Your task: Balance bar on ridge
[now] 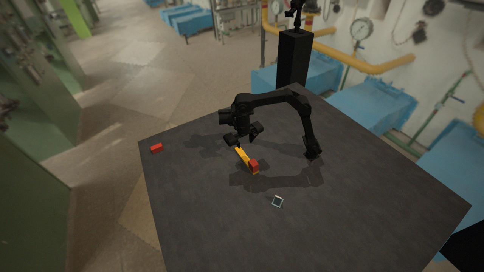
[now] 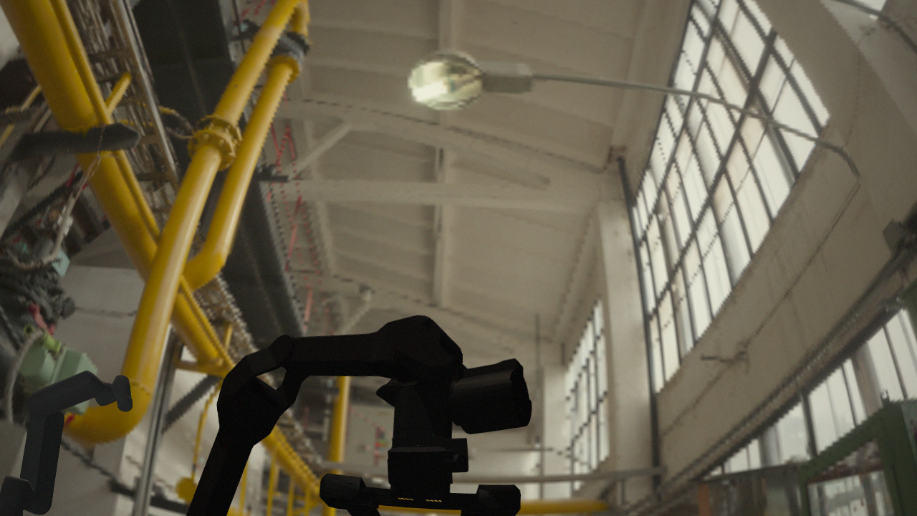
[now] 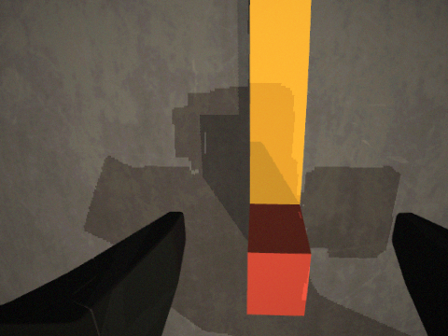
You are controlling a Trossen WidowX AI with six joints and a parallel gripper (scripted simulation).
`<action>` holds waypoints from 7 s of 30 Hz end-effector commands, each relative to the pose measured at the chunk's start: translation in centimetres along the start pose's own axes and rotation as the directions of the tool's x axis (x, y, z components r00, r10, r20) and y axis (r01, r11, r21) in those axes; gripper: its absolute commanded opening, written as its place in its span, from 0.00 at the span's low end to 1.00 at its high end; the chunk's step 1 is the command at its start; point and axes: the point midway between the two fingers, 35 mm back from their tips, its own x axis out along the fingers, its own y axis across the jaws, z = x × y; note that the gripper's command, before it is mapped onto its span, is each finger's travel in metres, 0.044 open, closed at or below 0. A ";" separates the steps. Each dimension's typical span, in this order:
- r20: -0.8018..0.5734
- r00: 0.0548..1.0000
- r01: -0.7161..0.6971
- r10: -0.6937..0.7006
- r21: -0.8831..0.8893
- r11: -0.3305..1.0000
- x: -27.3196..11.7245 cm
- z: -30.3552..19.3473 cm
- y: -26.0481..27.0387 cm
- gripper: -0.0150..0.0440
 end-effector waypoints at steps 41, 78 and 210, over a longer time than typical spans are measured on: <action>0.005 1.000 0.004 -0.004 0.009 1.000 12.3 0.0 -0.3 0.79; 0.003 1.000 0.001 -0.001 0.006 1.000 9.7 0.1 0.1 0.25; -0.016 1.000 0.017 -0.006 0.855 0.518 5.7 -26.7 -2.5 0.25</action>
